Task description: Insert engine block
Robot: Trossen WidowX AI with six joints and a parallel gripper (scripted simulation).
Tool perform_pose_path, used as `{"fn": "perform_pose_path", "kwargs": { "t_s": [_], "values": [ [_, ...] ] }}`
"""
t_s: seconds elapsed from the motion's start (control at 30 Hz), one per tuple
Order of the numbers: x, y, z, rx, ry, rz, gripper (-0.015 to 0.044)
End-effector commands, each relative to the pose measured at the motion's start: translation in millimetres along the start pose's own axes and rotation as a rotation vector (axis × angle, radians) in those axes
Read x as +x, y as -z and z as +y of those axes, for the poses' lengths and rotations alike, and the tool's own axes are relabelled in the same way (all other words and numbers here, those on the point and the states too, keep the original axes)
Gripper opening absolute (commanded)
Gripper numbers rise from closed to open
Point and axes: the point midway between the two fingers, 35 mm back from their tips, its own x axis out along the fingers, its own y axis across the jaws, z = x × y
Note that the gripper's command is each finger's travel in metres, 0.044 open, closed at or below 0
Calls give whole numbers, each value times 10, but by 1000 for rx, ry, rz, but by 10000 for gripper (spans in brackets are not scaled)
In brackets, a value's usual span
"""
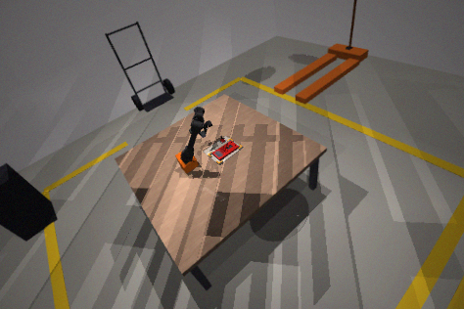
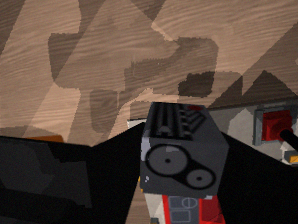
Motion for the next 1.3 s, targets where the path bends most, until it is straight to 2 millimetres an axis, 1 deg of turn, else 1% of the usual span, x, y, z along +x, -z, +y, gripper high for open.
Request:
{"fn": "perform_pose_path", "kwargs": {
  "t_s": [0.0,0.13,0.27,0.7,0.87,0.93,1.03,1.27],
  "values": [
    [-7,8,-3,-3,5,-22,0],
    [-17,21,-2,-3,3,-53,0],
    [-8,53,-1,-3,-3,-138,0],
    [68,193,0,-3,-22,-569,0],
    [79,237,-8,-6,-2,-704,0],
    [90,244,-7,-6,2,-718,0],
    [192,250,0,-6,3,-721,0],
    [348,253,0,-6,4,-720,0]
  ]
}}
